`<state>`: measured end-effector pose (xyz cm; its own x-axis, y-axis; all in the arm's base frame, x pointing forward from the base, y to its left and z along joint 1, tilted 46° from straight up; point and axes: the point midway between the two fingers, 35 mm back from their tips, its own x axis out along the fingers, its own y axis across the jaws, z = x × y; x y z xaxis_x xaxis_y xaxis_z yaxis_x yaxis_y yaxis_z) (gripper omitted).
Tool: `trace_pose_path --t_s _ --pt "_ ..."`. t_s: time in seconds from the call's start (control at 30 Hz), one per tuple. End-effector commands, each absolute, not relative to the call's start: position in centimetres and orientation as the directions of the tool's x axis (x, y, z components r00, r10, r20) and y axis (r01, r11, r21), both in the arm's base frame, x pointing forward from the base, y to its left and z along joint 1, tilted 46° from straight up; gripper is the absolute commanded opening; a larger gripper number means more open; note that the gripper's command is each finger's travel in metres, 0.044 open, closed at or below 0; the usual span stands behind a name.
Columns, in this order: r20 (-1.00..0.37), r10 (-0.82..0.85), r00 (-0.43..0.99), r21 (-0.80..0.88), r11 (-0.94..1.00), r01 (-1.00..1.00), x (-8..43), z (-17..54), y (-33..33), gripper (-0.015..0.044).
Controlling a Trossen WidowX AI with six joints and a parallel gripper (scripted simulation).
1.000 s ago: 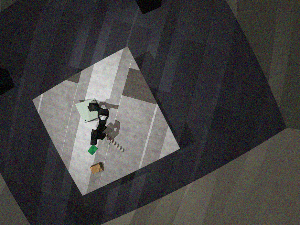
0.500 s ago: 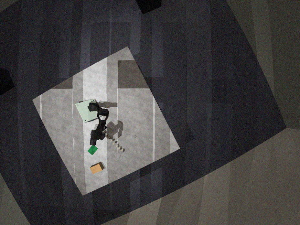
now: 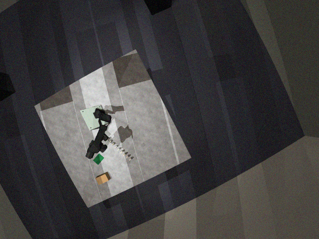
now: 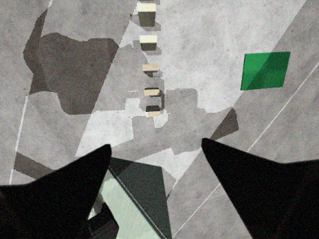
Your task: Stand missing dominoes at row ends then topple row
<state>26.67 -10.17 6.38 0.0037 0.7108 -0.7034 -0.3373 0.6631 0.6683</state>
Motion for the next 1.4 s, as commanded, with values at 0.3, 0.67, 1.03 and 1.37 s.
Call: trace_pose_path --t_s 0.3,0.67,1.03,1.37 --pt "-0.731 0.666 -0.149 0.489 0.664 0.566 25.1 3.5 -8.0 0.0125" --pt "-0.742 0.627 -0.237 0.064 0.419 0.906 23.9 1.6 -6.6 0.0" --pt "-0.742 0.627 -0.237 0.064 0.419 0.906 23.9 1.6 -6.6 0.0" --pt "-0.742 0.627 -0.237 0.064 0.419 0.906 23.9 1.6 -6.6 0.0"
